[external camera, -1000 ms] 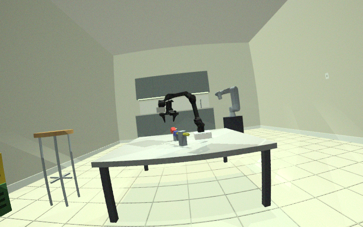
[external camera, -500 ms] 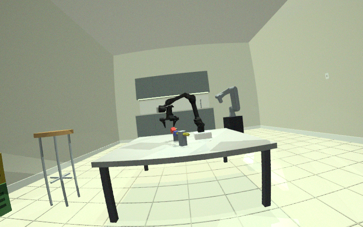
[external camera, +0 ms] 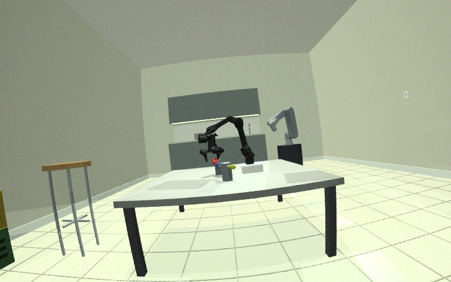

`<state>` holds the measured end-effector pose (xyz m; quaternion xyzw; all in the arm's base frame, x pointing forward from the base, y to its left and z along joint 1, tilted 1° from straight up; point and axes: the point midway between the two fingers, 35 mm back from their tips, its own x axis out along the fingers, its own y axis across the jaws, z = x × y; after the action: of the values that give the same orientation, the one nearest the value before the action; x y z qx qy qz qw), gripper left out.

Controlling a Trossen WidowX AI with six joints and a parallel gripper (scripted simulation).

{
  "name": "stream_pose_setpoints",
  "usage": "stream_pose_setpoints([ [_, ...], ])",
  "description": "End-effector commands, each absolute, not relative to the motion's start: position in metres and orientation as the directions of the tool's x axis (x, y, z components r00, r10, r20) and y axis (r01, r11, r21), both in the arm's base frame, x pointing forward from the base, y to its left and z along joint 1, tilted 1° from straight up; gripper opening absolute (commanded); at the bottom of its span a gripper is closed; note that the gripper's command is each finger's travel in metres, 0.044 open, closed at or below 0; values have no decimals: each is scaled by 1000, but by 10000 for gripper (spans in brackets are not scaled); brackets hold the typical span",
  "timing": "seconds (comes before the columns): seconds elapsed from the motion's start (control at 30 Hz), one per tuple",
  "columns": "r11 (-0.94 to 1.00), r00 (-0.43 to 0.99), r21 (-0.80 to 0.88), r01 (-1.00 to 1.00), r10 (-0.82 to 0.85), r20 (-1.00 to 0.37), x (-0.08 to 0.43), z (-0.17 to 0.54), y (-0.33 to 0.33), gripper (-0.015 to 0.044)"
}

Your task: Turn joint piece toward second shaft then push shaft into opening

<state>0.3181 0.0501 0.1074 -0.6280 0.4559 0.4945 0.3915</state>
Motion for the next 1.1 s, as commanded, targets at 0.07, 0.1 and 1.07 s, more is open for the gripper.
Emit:
stream_pose_setpoints([
  [0.07, -278, 93, -38, -960, -188, -978, 309, 106, 76, 440],
  [0.1, -278, 93, -38, -960, -188, -978, 308, 106, 80, 440],
  [1.07, -278, 93, -37, -960, -188, -978, 307, 77, 86, 361],
])
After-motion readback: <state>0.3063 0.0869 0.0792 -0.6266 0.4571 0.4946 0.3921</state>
